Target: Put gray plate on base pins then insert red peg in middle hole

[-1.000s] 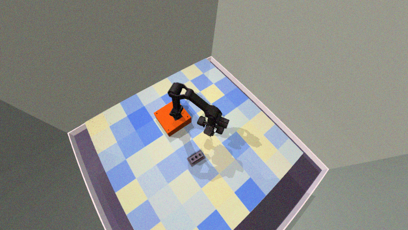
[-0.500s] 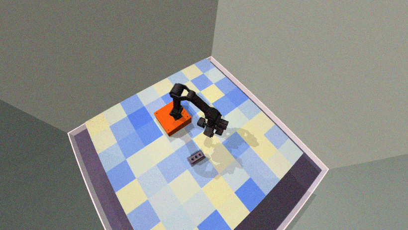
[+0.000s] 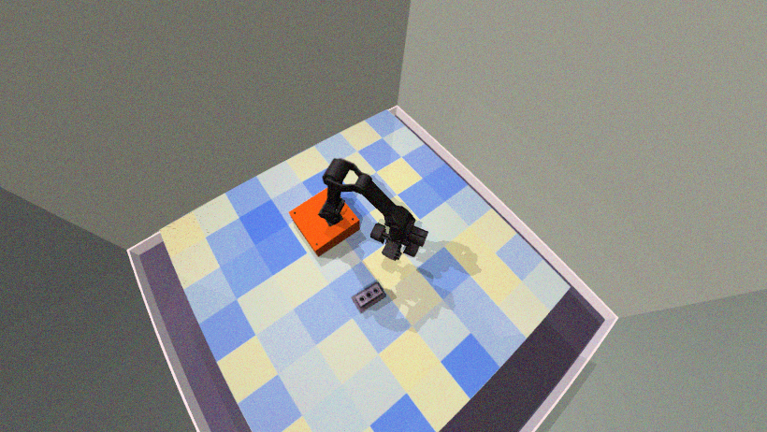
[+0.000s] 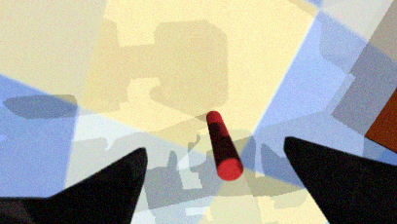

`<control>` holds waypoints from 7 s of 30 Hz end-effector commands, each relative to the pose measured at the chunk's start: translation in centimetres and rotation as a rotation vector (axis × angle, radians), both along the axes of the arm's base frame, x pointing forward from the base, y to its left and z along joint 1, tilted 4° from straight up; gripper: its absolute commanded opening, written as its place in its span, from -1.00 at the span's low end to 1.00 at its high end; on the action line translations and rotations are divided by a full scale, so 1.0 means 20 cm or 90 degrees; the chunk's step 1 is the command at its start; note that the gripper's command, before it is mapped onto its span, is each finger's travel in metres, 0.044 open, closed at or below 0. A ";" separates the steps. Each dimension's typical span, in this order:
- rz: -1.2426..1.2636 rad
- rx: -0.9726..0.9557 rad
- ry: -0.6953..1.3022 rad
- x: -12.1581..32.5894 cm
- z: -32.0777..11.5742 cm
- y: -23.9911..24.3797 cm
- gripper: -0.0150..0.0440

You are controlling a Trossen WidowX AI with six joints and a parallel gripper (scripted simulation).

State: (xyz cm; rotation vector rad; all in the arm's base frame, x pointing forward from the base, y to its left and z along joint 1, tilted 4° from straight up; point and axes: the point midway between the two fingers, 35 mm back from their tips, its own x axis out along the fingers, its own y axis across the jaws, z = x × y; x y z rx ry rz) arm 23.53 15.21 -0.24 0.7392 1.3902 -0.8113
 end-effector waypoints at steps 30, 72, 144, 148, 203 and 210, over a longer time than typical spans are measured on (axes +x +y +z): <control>0.003 -0.003 0.005 -0.02 -0.08 -0.02 -0.49; 0.005 -0.004 0.005 0.13 0.29 -0.07 -0.49; 0.003 -0.012 0.000 0.56 0.35 -0.90 -0.49; 0.003 -0.012 0.000 0.56 0.35 -0.90 -0.49; 0.000 -0.010 -0.004 0.57 0.28 -0.91 -0.49; 0.000 -0.010 -0.004 0.57 0.27 -0.91 -0.49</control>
